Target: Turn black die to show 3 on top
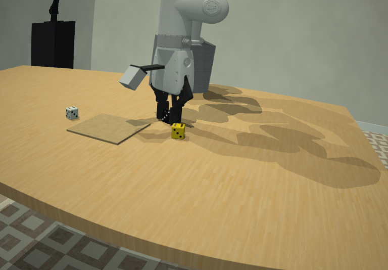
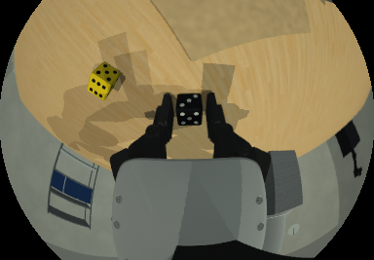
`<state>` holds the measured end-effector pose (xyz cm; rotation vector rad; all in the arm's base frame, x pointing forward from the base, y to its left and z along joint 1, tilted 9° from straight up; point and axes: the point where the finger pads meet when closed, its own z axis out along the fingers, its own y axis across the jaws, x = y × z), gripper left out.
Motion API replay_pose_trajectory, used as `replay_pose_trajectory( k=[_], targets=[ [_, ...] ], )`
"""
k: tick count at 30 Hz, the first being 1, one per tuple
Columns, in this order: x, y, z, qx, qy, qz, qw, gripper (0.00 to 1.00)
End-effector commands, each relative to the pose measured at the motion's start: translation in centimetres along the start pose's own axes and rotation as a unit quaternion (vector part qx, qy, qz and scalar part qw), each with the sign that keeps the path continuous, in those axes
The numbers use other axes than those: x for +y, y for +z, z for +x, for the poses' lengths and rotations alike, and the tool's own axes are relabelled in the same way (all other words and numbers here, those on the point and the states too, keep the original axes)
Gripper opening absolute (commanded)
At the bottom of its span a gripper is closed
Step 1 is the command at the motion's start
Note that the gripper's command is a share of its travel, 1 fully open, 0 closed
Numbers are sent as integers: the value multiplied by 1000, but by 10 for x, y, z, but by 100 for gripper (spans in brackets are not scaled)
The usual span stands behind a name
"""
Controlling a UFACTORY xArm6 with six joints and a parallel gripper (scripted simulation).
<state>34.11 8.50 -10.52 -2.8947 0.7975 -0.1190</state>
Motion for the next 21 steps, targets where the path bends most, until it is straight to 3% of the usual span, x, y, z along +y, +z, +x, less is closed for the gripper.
replay_pose_trajectory(
  k=[1,5,6,21],
  targets=[
    [-1,-1,1,1,0,1,1000,42],
    [-1,-1,1,1,0,1,1000,42],
    [-1,-1,1,1,0,1,1000,21],
    [-1,-1,1,1,0,1,1000,21]
  ],
)
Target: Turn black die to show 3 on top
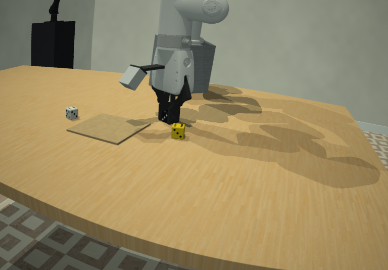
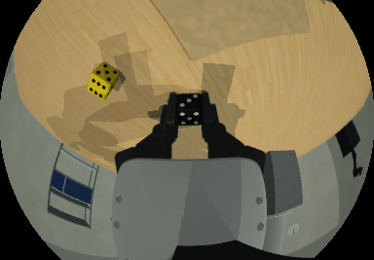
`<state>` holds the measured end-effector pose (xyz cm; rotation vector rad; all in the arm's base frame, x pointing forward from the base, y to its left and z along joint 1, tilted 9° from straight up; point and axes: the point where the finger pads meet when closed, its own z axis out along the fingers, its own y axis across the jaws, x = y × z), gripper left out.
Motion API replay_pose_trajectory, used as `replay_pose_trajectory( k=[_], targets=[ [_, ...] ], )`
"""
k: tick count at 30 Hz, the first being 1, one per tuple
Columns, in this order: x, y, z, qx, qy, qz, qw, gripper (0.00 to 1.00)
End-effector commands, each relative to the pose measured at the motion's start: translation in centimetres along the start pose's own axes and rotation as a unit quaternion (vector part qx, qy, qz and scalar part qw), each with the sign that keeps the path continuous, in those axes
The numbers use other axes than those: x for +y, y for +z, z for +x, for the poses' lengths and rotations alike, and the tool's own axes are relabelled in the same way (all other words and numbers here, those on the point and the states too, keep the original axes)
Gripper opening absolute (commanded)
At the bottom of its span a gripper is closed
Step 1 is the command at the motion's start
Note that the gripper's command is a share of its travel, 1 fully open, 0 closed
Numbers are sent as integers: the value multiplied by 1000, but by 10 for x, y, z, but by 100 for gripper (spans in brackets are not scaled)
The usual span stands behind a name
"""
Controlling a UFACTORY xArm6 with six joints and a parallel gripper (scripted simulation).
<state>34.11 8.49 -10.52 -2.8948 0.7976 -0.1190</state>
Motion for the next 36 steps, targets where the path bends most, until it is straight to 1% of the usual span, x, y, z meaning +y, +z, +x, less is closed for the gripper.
replay_pose_trajectory(
  k=[1,25,30,36],
  targets=[
    [-1,-1,1,1,0,1,1000,21],
    [-1,-2,1,1,0,1,1000,21],
    [-1,-7,1,1,0,1,1000,21],
    [-1,-22,1,1,0,1,1000,21]
  ],
)
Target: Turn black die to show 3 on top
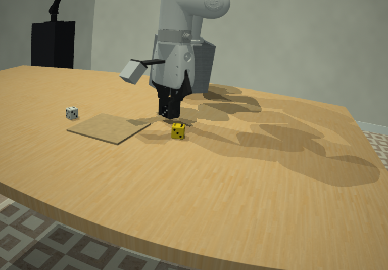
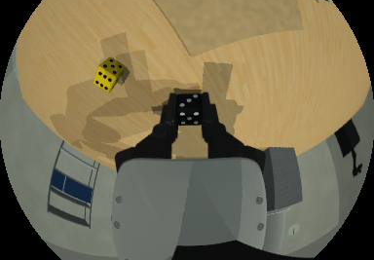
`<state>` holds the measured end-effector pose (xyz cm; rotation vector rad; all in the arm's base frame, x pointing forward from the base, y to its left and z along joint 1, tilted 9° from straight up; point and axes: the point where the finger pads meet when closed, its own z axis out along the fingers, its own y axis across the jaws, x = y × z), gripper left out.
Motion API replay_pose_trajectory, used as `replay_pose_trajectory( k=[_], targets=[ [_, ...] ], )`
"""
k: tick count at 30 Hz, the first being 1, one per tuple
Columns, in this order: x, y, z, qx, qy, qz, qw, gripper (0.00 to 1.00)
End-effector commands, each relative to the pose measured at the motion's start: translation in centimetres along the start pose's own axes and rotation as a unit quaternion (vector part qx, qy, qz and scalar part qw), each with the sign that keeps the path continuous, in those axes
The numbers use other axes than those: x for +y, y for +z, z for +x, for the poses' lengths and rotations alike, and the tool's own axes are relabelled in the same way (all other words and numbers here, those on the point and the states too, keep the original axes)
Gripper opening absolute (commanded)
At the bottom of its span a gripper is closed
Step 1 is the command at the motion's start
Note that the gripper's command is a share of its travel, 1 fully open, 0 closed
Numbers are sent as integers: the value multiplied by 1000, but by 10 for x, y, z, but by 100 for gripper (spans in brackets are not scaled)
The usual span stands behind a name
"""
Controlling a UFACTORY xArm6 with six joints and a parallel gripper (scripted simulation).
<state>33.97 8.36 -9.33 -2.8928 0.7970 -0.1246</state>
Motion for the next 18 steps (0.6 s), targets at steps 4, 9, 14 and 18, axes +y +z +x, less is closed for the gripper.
replay_pose_trajectory(
  k=[4,9,14,18],
  targets=[
    [-1,-16,1,-1,0,-1,1000,21],
    [-1,-32,1,-1,0,-1,1000,21],
    [-1,-48,1,-1,0,-1,1000,21],
    [-1,-59,1,-1,0,-1,1000,21]
  ],
)
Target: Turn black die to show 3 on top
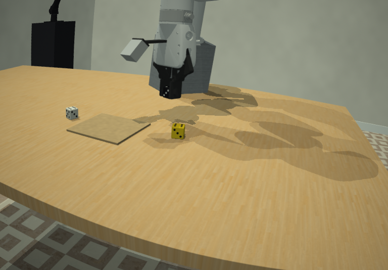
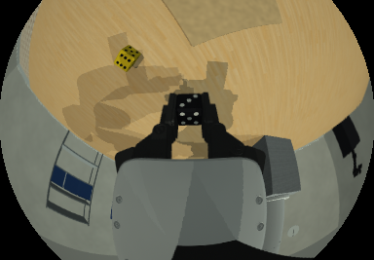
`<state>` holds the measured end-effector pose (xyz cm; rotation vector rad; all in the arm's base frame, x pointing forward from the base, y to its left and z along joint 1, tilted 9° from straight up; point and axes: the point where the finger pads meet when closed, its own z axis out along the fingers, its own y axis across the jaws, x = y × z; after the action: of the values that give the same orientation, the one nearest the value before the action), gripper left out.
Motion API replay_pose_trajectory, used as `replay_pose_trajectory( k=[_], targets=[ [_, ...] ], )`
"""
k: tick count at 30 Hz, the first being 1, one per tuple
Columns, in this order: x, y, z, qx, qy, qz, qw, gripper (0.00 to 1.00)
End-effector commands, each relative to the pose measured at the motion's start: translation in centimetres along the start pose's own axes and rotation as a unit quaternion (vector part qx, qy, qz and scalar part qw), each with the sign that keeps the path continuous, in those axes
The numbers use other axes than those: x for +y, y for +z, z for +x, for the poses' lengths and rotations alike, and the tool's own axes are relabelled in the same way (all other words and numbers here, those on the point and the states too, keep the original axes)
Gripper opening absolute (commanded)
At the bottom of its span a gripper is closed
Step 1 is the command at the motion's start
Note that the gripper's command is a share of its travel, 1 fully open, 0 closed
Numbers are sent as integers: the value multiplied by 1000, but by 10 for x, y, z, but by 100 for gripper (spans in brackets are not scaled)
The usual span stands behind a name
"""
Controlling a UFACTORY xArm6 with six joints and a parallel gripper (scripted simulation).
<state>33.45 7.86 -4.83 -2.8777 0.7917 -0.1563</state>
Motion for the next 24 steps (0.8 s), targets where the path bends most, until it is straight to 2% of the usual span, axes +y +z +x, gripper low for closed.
replay_pose_trajectory(
  k=[1,14,24],
  targets=[
    [-1,-13,1,-9,1,-11,1000,21],
    [-2,-38,1,-9,1,-11,1000,21],
    [-2,-43,1,-9,1,-11,1000,21]
  ],
)
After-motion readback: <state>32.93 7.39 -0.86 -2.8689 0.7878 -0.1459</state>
